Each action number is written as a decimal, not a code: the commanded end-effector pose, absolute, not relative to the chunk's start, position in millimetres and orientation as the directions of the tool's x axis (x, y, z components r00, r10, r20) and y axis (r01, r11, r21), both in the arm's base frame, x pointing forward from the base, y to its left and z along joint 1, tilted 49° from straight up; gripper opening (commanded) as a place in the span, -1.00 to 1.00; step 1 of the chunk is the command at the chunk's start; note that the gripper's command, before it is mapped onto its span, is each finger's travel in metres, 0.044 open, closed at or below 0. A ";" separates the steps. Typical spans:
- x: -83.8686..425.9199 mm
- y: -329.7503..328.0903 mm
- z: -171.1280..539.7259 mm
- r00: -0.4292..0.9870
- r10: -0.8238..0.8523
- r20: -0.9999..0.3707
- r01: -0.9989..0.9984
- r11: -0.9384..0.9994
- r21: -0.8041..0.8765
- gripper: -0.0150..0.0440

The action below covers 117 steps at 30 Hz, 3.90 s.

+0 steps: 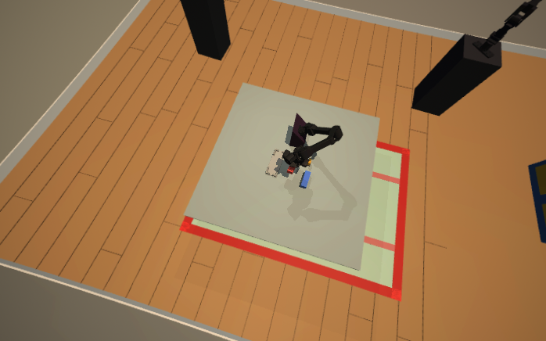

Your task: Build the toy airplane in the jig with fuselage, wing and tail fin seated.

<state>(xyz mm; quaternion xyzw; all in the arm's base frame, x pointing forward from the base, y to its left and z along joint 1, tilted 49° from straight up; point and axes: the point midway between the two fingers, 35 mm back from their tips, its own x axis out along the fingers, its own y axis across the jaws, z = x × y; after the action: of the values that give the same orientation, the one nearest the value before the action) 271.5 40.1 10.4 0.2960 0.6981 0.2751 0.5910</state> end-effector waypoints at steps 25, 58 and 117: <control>269.3 6.5 -74.1 -0.123 0.732 -0.671 -0.016 0.674 0.738 -0.49; 250.0 -9.8 -135.9 -0.123 0.733 -0.669 -0.091 0.663 0.743 0.17; 246.8 17.8 -163.4 -0.124 0.731 -0.671 -0.099 0.664 0.741 0.10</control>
<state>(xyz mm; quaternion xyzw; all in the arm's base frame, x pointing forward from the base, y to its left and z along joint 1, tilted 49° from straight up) 246.8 17.8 -163.4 0.2355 0.6703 0.3355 0.6186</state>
